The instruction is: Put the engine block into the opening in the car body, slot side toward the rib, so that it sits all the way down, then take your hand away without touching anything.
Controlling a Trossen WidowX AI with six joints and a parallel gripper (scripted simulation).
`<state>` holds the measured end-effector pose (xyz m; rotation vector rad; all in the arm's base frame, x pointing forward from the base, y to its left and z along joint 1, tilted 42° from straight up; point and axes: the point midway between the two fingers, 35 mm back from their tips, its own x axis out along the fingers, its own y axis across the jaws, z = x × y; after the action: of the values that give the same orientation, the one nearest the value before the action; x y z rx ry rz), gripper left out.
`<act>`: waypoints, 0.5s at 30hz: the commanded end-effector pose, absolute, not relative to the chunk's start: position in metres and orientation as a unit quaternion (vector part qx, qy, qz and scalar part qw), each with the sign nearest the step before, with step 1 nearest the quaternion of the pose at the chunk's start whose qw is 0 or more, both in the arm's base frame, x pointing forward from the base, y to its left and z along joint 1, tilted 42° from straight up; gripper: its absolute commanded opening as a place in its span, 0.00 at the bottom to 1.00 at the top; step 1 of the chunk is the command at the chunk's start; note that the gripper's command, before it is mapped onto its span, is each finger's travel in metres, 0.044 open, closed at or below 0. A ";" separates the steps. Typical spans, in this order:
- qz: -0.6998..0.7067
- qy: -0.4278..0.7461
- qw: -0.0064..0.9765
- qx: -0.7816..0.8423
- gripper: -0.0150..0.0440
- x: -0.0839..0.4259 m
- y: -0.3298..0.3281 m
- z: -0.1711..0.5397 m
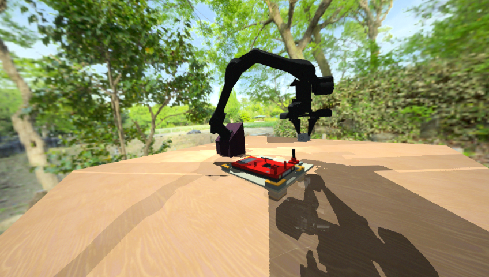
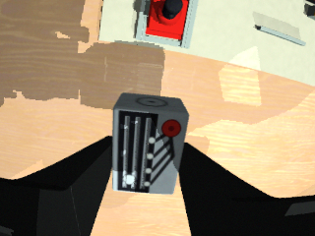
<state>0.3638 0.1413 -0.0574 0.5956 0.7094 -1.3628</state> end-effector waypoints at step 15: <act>-0.602 0.326 0.682 0.257 0.25 0.358 0.164 -0.022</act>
<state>0.3573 0.1669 -0.0254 0.5970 0.7101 -1.3571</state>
